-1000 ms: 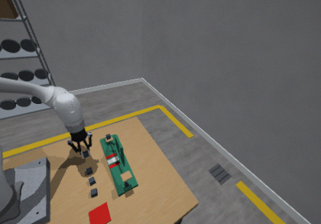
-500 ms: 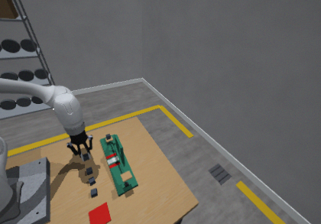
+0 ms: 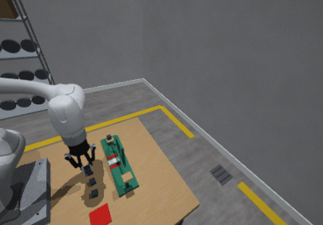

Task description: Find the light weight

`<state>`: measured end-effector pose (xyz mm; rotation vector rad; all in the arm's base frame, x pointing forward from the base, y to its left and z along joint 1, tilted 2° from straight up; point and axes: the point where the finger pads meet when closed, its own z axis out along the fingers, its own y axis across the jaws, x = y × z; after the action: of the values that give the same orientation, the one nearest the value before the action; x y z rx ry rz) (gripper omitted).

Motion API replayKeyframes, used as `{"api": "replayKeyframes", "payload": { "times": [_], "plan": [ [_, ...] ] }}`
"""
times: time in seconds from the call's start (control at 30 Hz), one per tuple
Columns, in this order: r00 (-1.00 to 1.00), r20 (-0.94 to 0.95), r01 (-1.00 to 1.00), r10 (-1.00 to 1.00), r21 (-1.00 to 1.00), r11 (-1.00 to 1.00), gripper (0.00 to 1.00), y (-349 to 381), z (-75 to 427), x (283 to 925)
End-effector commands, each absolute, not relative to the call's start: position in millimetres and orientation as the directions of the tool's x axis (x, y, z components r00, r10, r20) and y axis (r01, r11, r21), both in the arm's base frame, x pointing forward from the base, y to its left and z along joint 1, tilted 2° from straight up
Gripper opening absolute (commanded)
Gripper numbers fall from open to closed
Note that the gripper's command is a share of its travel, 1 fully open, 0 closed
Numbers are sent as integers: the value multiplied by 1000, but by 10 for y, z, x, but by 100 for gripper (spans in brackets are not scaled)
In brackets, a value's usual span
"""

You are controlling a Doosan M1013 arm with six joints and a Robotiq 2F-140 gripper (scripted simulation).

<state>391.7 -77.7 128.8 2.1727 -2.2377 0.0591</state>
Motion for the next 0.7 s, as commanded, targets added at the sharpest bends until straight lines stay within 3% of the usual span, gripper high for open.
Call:
{"api": "replayKeyframes", "payload": {
  "times": [0.0, 0.27, 0.67],
  "plan": [
    [-27, 36, -1000, -999, -11, 26, 24, -1226, 1530, 3904],
    [-27, 36, -1000, -999, -11, 26, 24, -1844, 1862, 3879],
    [-27, 36, -1000, -999, -11, 26, 24, -2015, 1954, 3891]
  ]
}}
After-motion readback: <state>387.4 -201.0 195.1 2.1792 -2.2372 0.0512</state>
